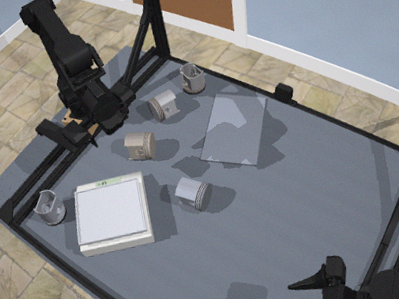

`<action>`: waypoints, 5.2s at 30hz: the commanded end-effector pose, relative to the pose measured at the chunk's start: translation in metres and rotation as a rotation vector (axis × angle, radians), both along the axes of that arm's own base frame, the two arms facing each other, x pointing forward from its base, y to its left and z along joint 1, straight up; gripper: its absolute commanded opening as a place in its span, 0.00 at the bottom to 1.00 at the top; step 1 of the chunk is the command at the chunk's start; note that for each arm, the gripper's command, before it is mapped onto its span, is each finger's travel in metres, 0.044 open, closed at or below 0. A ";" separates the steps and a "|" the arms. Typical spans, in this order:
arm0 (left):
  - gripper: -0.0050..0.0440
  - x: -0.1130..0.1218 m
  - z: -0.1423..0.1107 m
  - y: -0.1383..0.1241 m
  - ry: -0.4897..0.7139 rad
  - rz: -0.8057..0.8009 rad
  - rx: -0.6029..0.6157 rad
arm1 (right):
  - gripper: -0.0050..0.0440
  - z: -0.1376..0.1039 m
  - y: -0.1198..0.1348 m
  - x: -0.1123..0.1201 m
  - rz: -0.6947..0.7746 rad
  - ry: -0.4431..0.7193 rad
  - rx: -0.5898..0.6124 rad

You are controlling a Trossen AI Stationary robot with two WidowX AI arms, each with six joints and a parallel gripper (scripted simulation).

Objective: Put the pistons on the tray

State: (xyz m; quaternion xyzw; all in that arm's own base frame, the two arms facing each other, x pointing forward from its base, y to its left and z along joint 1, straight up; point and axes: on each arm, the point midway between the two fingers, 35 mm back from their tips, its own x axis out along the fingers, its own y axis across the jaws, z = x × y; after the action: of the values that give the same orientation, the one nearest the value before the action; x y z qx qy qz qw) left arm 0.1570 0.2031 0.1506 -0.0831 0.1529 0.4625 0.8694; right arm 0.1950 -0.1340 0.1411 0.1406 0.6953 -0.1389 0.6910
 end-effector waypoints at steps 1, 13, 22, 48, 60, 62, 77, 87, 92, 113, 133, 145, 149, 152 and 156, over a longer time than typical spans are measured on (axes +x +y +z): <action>1.00 -0.016 0.000 0.011 0.003 0.062 0.001 | 0.87 -0.001 0.020 -0.001 0.105 0.003 0.005; 1.00 -0.060 0.000 0.034 0.003 0.289 0.001 | 0.87 -0.001 0.070 0.003 0.372 0.001 0.007; 1.00 -0.103 0.000 0.048 0.003 0.437 0.001 | 0.87 -0.001 0.115 0.006 0.612 0.000 0.008; 1.00 -0.212 0.000 0.048 0.003 0.872 0.000 | 0.87 -0.001 0.218 0.013 0.782 -0.002 0.007; 1.00 -0.239 -0.014 0.049 0.034 0.902 -0.218 | 0.87 -0.001 0.218 0.013 1.025 -0.110 -0.023; 1.00 -0.239 -0.014 0.049 0.041 0.900 -0.273 | 0.87 -0.001 0.218 0.013 1.073 -0.132 -0.030; 1.00 -0.237 -0.016 0.043 0.091 0.876 -0.628 | 0.87 -0.004 0.218 0.013 1.344 -0.257 -0.066; 1.00 -0.235 -0.012 0.037 0.129 0.844 -0.900 | 0.87 -0.021 0.218 0.013 1.344 -0.257 -0.066; 1.00 -0.234 -0.010 0.035 0.138 0.835 -0.965 | 0.87 -0.026 0.218 0.013 1.344 -0.257 -0.066; 1.00 -0.234 -0.010 0.035 0.165 0.803 -1.158 | 0.87 -0.058 0.218 0.013 1.344 -0.257 -0.066; 1.00 -0.234 -0.010 0.035 0.178 0.786 -1.246 | 0.87 -0.085 0.219 0.015 1.344 -0.254 -0.067; 1.00 -0.234 -0.010 0.035 0.178 0.786 -1.246 | 0.87 -0.101 0.221 0.018 1.344 -0.254 -0.067; 1.00 -0.234 -0.010 0.035 0.178 0.786 -1.246 | 0.87 -0.108 0.221 0.020 1.344 -0.254 -0.067; 1.00 -0.234 -0.010 0.035 0.178 0.786 -1.246 | 0.87 -0.113 0.222 0.021 1.344 -0.254 -0.067; 1.00 -0.234 -0.010 0.035 0.178 0.786 -1.246 | 0.87 -0.119 0.222 0.022 1.344 -0.254 -0.067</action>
State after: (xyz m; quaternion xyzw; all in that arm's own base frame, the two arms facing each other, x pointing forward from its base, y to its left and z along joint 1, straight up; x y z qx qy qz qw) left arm -0.0775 0.2378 0.1406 -0.5713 0.4149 0.5743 0.4143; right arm 0.2199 0.0889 0.0305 -0.3266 0.5350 0.3141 0.7130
